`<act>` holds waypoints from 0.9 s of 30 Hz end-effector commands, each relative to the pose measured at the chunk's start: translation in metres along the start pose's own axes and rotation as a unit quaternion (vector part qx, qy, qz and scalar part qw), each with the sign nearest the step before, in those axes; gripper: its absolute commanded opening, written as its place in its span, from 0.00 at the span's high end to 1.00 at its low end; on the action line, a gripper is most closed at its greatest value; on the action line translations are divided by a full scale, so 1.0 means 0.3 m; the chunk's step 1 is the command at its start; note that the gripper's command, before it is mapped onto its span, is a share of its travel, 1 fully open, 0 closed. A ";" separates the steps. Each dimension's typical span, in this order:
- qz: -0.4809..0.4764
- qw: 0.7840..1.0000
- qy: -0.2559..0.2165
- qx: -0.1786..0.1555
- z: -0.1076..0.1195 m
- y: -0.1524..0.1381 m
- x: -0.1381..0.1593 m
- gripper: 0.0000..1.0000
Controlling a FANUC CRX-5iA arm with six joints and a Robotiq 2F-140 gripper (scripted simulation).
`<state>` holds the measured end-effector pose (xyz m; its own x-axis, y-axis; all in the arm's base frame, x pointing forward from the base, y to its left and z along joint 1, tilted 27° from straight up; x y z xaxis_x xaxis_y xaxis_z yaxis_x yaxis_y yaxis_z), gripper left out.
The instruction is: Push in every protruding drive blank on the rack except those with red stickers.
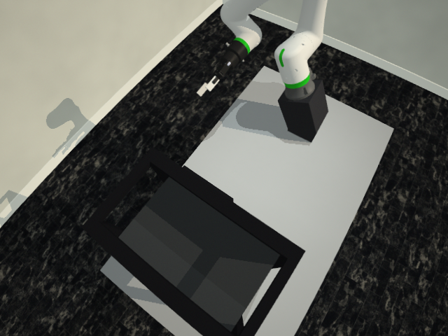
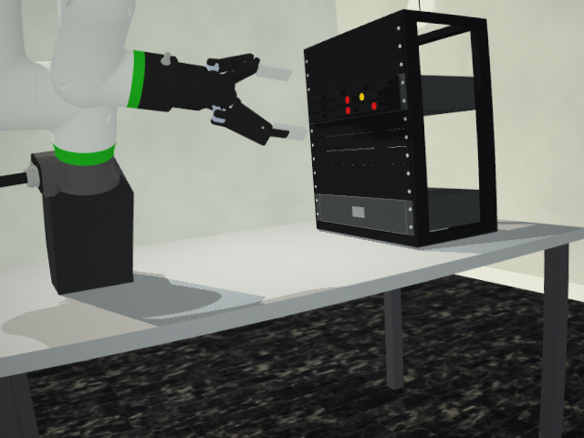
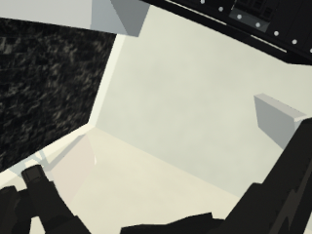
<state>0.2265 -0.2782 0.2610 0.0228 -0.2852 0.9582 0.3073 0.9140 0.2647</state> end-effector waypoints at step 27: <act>-0.064 0.998 -0.011 0.018 -0.043 0.032 -0.003 0.00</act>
<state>0.2400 -0.2734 0.2610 -0.0288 -0.3809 0.9242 0.2761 0.8856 0.3736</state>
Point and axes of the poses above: the point where the finger pads meet when closed, its own z axis back along the fingers, its own y axis across the jaws, x = y × z, the point moved 6 cm from there along z, back along the fingers, and after that the axes turned 10 degrees about z, right-handed, at the moved point
